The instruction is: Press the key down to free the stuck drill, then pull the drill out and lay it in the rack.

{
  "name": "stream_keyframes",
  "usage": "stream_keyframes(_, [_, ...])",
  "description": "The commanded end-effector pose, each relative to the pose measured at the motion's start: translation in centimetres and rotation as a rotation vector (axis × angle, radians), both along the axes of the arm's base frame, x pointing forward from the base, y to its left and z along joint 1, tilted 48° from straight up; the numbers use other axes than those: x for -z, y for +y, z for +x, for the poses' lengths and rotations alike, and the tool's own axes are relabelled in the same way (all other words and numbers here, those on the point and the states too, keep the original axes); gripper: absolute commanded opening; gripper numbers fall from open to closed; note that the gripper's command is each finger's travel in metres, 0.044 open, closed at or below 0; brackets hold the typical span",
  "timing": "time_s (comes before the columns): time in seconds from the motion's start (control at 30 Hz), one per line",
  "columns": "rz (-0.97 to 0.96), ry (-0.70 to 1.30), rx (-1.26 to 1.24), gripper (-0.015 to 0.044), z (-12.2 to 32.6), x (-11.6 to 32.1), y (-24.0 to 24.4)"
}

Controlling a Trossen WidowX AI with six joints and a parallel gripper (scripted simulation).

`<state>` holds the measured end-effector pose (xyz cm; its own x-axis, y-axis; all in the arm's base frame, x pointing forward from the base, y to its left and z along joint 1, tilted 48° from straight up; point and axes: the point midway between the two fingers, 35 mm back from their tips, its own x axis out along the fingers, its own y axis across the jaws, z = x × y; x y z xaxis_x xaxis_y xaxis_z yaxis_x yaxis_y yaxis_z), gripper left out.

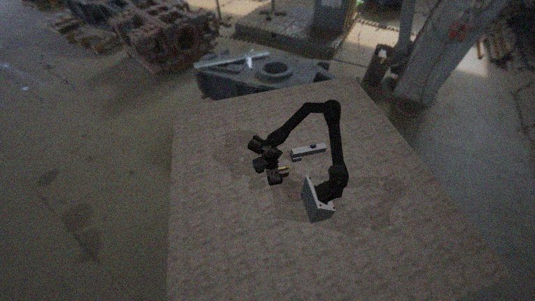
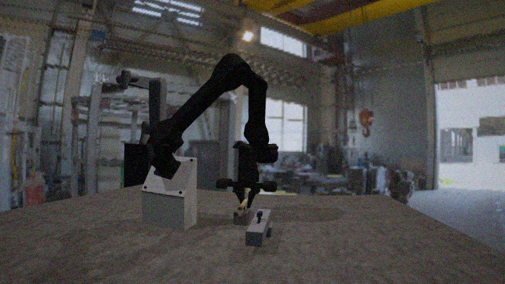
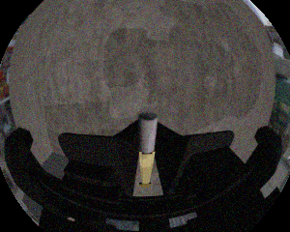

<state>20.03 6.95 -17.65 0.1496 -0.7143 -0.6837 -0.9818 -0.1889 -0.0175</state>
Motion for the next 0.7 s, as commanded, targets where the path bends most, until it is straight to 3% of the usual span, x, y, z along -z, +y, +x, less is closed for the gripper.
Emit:
stream_keyframes(0.0, [-0.010, 0.007, -0.008, 0.0000, 0.0, 0.3, -0.4])
stream_keyframes(0.67, [-0.012, 0.007, -0.008, 0.0000, 0.2, 1.6, -1.7])
